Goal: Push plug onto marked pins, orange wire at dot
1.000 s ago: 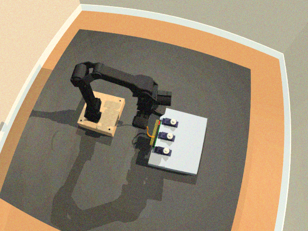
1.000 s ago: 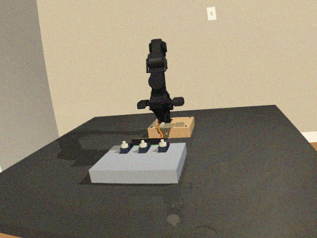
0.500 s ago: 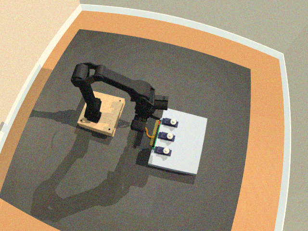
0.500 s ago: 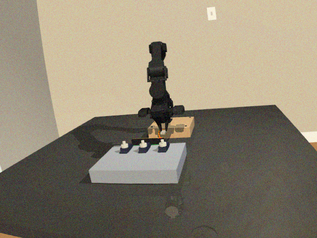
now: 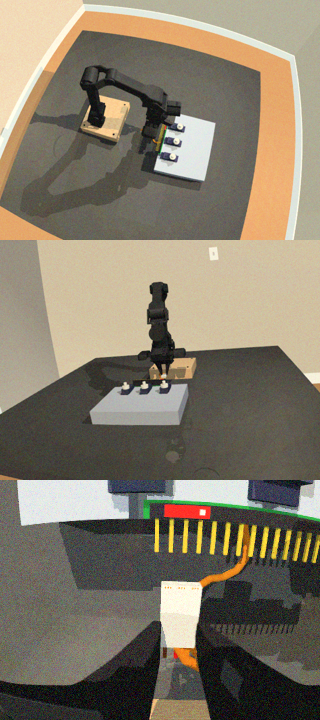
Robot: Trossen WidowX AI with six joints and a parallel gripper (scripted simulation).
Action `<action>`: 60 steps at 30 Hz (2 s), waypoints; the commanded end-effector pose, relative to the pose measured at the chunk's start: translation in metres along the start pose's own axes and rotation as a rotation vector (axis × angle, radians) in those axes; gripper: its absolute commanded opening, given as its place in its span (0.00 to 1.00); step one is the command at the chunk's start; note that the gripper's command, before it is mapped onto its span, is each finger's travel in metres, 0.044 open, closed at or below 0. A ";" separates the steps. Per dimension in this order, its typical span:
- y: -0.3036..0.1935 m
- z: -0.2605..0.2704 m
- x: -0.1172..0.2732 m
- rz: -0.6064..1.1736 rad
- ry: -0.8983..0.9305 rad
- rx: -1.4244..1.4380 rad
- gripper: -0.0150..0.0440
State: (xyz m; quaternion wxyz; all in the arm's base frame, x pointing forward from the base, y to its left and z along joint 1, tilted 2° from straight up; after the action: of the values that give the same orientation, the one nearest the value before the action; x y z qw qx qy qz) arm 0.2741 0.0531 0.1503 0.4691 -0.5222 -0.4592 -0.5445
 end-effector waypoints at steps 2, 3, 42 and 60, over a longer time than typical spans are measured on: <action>0.010 0.002 0.002 0.000 0.001 0.006 0.25; 0.010 0.002 0.002 0.000 0.001 0.006 0.25; 0.033 0.006 0.000 -0.002 0.001 0.006 0.25; 0.029 0.004 0.056 -0.002 0.001 0.006 1.00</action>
State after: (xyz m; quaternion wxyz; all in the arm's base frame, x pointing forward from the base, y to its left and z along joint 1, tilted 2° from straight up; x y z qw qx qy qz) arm 0.3036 0.0525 0.1819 0.4712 -0.5258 -0.4569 -0.5411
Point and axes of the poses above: the point midway between the two fingers, 35 mm back from their tips, its own x axis back along the fingers, its own z axis across the jaws, y = z × x, the point moved 9 cm from there along x, back along the fingers, and after that the axes turned 10 degrees about -x, right-handed, at the moved point
